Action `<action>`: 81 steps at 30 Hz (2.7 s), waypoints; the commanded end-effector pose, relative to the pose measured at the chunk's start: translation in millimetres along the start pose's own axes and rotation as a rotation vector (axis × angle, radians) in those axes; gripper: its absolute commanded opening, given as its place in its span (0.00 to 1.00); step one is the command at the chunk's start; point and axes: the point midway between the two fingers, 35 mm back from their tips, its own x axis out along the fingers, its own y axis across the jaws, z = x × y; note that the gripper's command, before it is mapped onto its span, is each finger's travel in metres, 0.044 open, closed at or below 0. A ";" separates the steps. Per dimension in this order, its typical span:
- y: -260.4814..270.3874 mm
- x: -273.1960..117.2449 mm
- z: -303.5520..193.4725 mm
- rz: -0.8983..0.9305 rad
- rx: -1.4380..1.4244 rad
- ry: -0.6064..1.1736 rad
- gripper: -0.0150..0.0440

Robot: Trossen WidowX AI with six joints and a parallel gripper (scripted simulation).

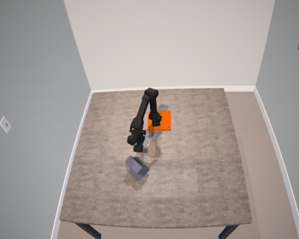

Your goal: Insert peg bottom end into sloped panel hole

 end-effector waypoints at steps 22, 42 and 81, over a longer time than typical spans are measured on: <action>0.3 -0.5 0.0 0.002 0.000 0.000 0.25; 2.1 -20.0 0.8 0.000 0.001 0.001 0.25; 6.4 -69.0 -3.7 0.019 -0.121 -0.110 0.25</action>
